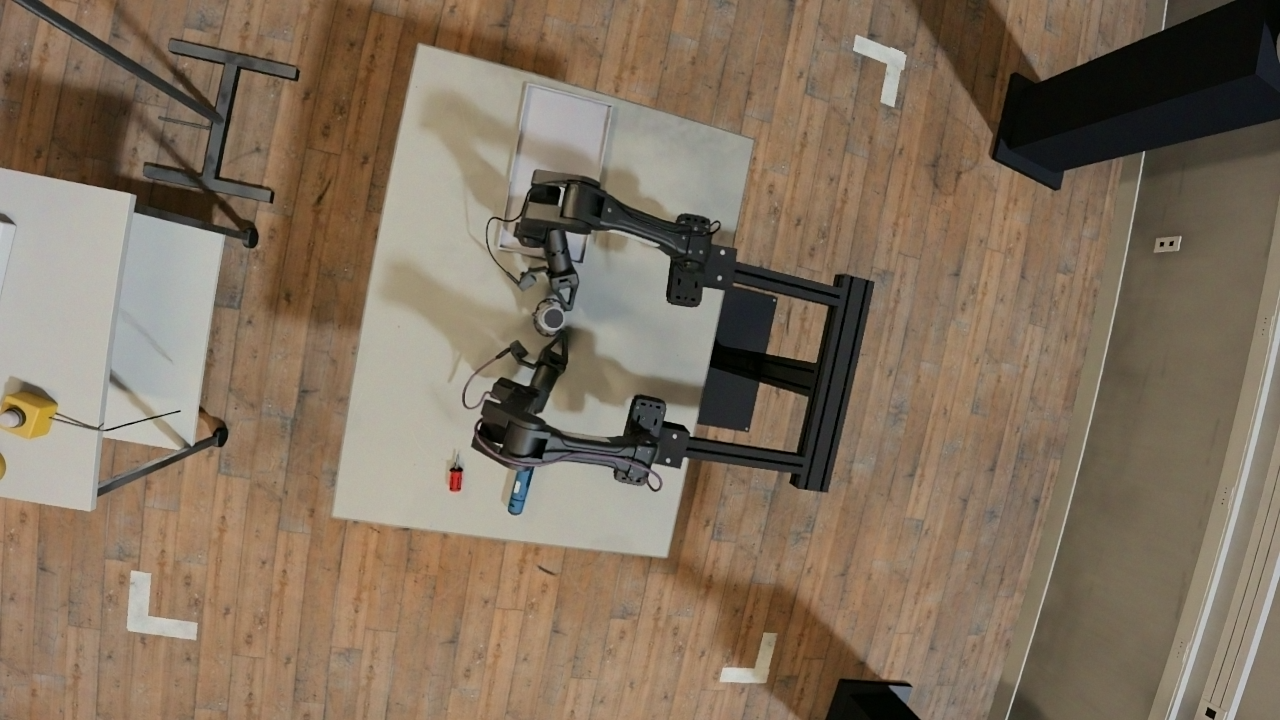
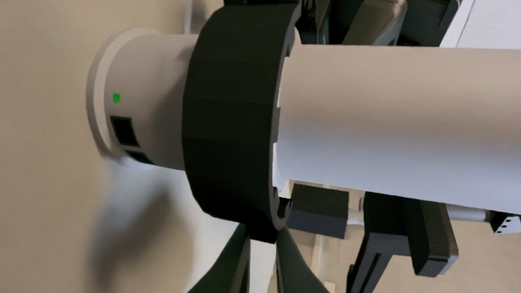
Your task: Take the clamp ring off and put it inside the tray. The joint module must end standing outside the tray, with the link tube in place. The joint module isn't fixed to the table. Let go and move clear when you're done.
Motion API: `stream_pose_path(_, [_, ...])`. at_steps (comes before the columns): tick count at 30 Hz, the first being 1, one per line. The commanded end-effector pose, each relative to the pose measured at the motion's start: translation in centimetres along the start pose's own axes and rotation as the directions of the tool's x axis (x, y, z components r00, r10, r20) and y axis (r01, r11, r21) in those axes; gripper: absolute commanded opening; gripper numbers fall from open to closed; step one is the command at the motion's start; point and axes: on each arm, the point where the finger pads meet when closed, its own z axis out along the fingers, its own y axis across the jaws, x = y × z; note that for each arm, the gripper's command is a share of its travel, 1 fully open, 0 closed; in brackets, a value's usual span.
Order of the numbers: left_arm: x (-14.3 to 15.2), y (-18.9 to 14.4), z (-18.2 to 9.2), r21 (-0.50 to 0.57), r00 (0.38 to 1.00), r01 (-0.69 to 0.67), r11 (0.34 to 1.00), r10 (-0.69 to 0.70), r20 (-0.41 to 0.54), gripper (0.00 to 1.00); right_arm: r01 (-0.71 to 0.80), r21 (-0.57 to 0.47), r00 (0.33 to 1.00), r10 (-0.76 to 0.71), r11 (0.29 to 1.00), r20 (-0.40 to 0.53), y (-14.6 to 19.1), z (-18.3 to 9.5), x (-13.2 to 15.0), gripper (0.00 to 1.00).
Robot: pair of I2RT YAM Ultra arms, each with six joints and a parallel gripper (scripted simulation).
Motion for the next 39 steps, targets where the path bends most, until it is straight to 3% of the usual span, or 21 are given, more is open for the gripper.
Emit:
stream_pose_path(1, [-0.49,0.39,-0.25,0.000,1.000,-0.013,1.000,0.013,-0.012,0.06,0.017,0.006,1.000,-0.017,1.000,-0.010,-0.41,-0.45,-0.37,0.06])
stream_pose_path(39, [-0.76,0.52,-0.91,0.004,0.992,-0.044,0.999,0.044,-0.122,0.06,0.054,0.005,0.992,-0.054,0.998,-0.114,-0.56,-1.31,-0.54,0.06])
